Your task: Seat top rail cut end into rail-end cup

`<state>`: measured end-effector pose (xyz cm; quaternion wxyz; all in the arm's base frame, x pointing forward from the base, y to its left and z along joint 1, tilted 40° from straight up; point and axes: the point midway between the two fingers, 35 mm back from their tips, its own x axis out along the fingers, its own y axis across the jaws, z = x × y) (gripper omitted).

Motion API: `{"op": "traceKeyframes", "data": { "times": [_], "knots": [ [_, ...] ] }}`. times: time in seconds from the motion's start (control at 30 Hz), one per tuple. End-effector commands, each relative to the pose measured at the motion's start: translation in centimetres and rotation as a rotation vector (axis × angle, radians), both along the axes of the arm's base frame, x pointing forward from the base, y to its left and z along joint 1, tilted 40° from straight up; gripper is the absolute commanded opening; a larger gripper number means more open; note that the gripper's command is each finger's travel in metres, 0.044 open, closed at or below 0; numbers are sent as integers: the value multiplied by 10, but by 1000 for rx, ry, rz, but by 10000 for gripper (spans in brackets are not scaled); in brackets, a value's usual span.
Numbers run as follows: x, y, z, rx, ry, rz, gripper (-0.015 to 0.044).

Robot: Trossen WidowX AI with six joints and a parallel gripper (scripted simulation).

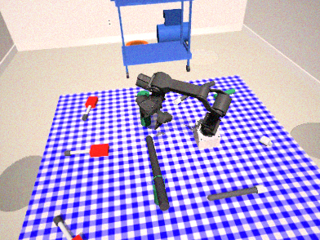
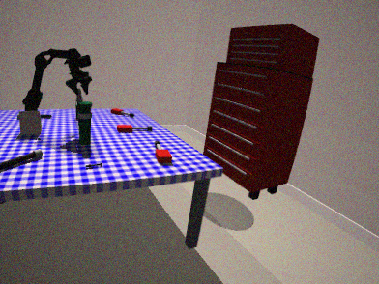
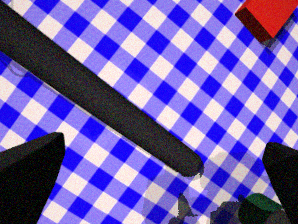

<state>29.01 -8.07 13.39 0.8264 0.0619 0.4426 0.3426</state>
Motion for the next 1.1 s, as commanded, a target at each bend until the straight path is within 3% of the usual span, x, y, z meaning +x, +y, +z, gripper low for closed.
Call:
{"op": "traceKeyframes", "data": {
  "times": [0.0, 0.2, 0.53, 1.07],
  "knots": [
    [4, 25, -17, -134, -146, 389, 440],
    [6, 58, -35, -236, -368, 895, 440],
    [6, 59, -36, -237, -375, 910, 440],
    [8, 91, -74, -236, -377, 910, 440]
  ]
}}
